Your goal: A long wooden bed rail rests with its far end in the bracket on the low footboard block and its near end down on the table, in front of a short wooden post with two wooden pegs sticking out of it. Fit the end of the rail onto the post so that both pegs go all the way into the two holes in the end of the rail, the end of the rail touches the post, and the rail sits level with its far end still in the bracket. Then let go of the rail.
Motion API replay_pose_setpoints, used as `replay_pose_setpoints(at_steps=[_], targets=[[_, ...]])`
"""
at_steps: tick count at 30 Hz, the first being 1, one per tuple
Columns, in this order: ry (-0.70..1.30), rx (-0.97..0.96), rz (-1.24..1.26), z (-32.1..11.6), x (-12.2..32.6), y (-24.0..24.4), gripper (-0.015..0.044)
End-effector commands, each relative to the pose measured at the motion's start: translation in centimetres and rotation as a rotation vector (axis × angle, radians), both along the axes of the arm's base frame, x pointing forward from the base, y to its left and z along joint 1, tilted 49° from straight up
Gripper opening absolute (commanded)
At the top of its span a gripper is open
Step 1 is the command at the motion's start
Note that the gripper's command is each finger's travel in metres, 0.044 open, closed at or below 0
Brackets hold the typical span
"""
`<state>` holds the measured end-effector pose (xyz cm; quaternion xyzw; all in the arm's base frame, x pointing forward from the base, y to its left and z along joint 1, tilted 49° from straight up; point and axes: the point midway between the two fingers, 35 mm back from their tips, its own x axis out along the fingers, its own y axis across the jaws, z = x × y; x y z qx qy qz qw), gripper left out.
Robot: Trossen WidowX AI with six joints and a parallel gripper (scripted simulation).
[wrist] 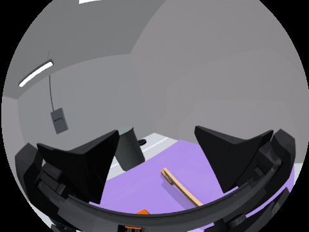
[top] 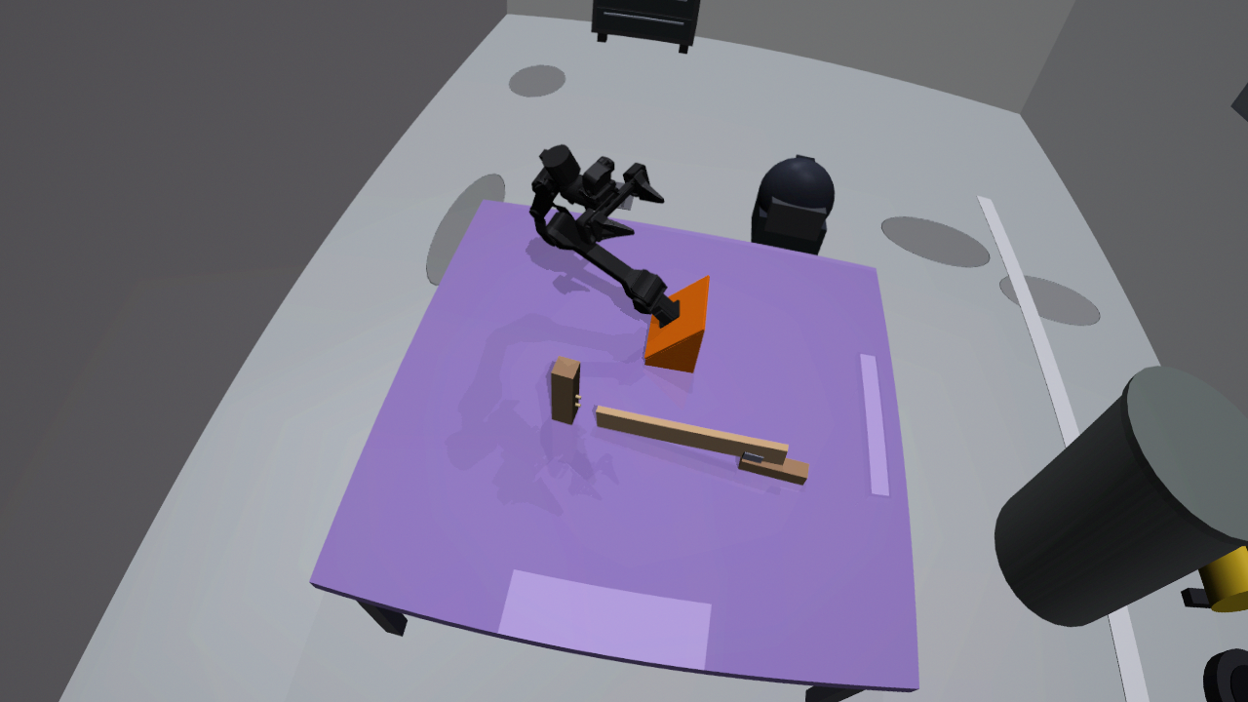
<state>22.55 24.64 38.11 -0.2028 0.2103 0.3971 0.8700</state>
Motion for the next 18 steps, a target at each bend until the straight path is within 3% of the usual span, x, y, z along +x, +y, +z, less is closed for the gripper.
replay_pose_setpoints(at_steps=[1, 10, 18], targets=[[0.019, -0.191, -0.075, -4.4, 3.7, -1.2, 0.044], [0.19, -0.738, -0.209, -16.7, 10.8, -7.9, 0.044], [0.463, -1.225, -0.171, -26.4, 12.4, -16.9, 0.044]])
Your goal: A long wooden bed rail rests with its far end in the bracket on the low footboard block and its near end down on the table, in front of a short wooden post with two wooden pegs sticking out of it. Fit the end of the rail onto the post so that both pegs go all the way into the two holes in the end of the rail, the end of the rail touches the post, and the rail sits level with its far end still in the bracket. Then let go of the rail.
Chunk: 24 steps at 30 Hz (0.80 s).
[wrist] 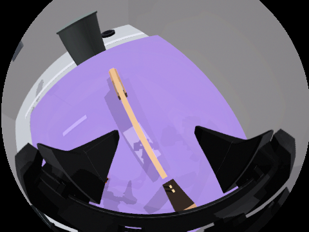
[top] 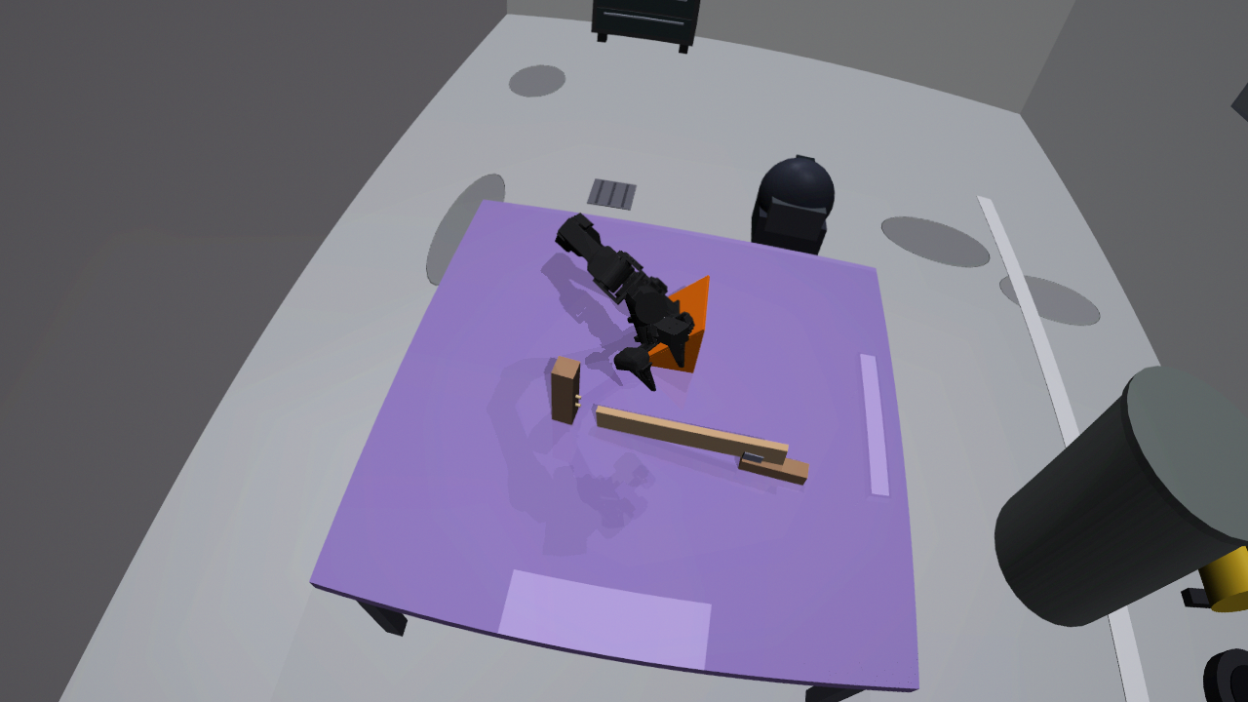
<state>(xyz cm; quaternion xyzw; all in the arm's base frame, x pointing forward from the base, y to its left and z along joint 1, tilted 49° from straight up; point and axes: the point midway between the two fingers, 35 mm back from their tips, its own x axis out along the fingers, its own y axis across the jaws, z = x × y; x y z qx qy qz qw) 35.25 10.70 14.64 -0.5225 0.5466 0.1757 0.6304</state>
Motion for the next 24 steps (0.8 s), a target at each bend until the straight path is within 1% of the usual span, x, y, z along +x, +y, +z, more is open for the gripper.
replay_pose_setpoints(at_steps=[1, 6, 8, 24], targets=[[0.174, -0.193, 0.0, -4.1, -0.4, -4.2, 0.044], [0.464, -0.431, 0.026, -9.0, -2.2, -10.3, 0.044], [0.545, -0.483, 0.039, -9.9, -2.6, -11.9, 0.044], [0.555, -0.489, 0.041, -11.0, -2.5, -13.3, 0.044]])
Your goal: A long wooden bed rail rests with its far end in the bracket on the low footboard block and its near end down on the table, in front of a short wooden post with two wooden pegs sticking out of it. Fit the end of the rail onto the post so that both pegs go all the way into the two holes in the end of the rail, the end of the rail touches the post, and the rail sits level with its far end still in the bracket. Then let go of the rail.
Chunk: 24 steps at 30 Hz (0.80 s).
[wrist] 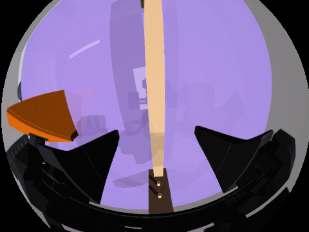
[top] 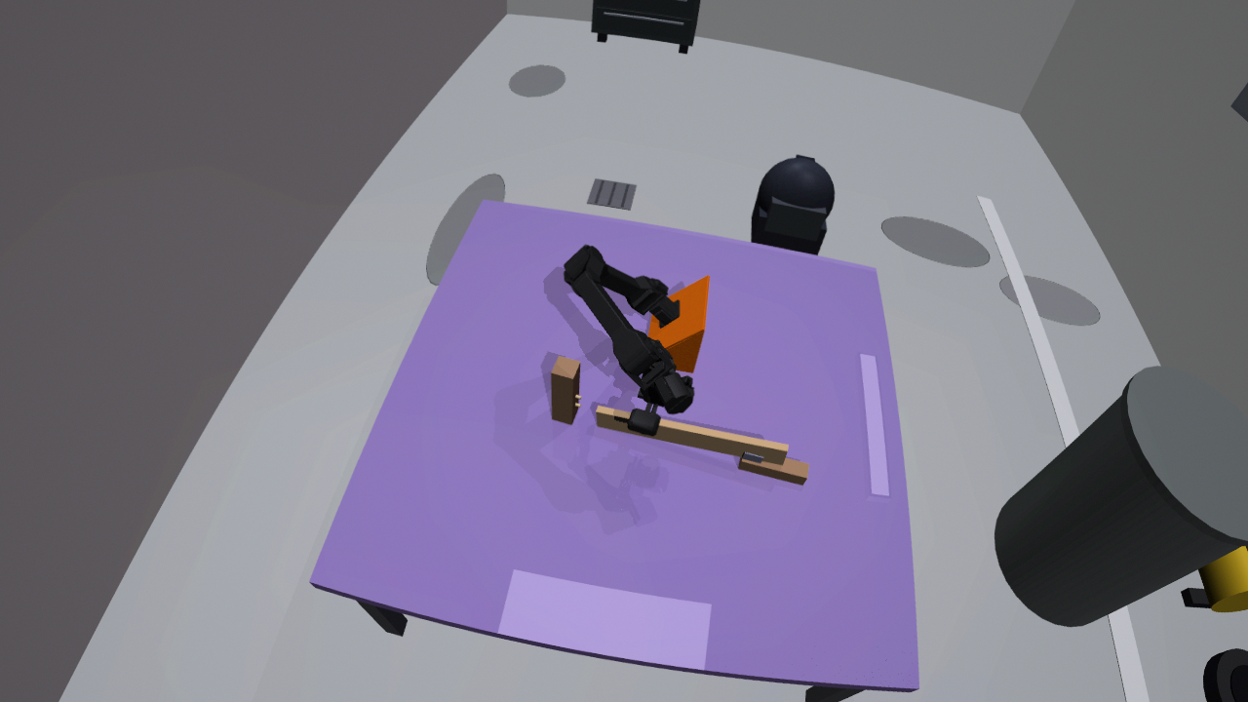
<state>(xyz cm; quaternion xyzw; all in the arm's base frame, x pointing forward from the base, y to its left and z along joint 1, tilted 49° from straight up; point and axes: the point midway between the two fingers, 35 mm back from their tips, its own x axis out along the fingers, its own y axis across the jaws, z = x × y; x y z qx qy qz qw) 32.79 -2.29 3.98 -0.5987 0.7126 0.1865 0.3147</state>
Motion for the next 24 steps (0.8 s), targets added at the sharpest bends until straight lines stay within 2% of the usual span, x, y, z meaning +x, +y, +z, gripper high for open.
replay_pose_setpoints(at_steps=[1, 24], targets=[[0.005, -0.004, 0.006, -0.4, -0.1, -0.4, 0.044], [0.005, -0.005, 0.006, -2.8, -0.3, -3.3, 0.044]])
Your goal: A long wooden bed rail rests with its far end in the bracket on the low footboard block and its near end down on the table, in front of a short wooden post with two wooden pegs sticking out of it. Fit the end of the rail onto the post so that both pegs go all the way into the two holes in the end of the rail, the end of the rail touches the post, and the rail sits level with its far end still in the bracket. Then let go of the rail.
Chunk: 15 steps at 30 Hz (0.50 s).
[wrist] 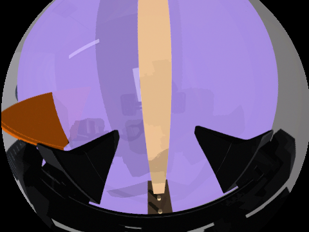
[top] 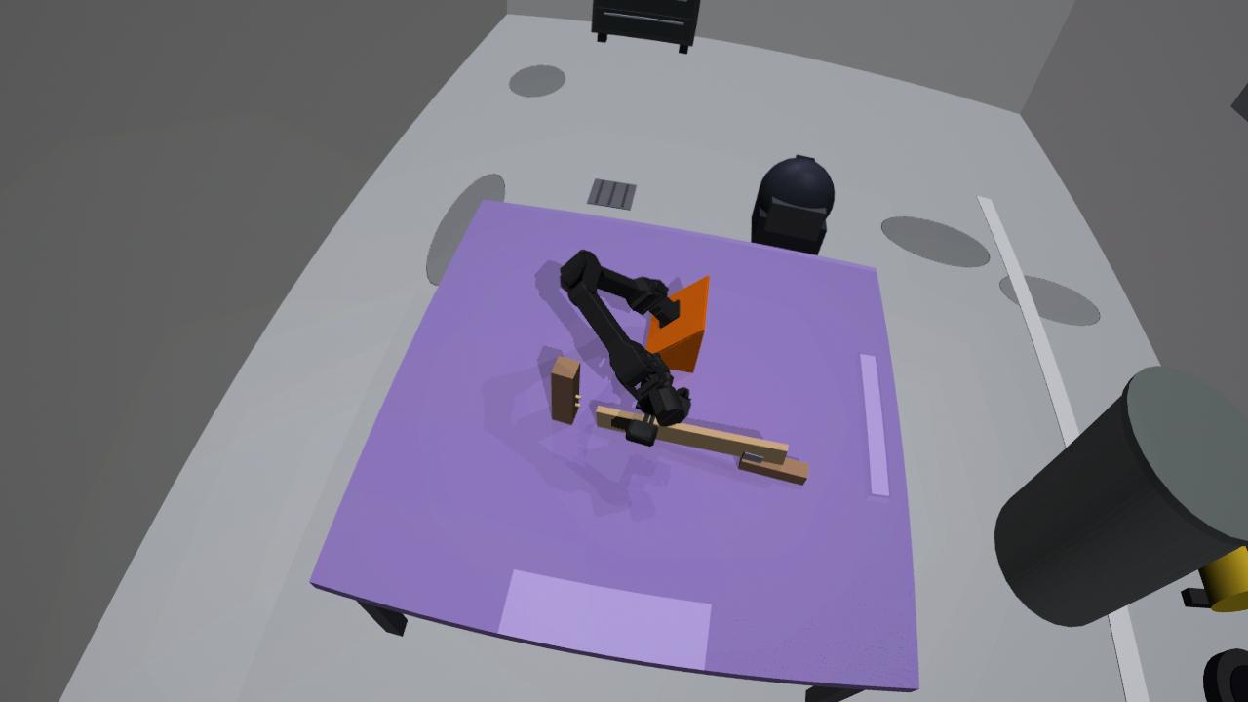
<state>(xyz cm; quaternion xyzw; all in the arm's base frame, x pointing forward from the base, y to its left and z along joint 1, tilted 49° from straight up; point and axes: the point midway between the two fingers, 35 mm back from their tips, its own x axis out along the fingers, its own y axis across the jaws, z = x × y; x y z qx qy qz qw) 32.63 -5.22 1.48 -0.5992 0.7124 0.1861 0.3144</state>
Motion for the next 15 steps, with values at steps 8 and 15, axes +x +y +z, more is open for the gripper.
replay_pose_setpoints(at_steps=[8, 15], targets=[[0.006, -0.006, 0.005, -1.1, -0.3, -1.3, 0.044], [0.006, -0.007, 0.005, -1.3, -0.4, -1.6, 0.0361]])
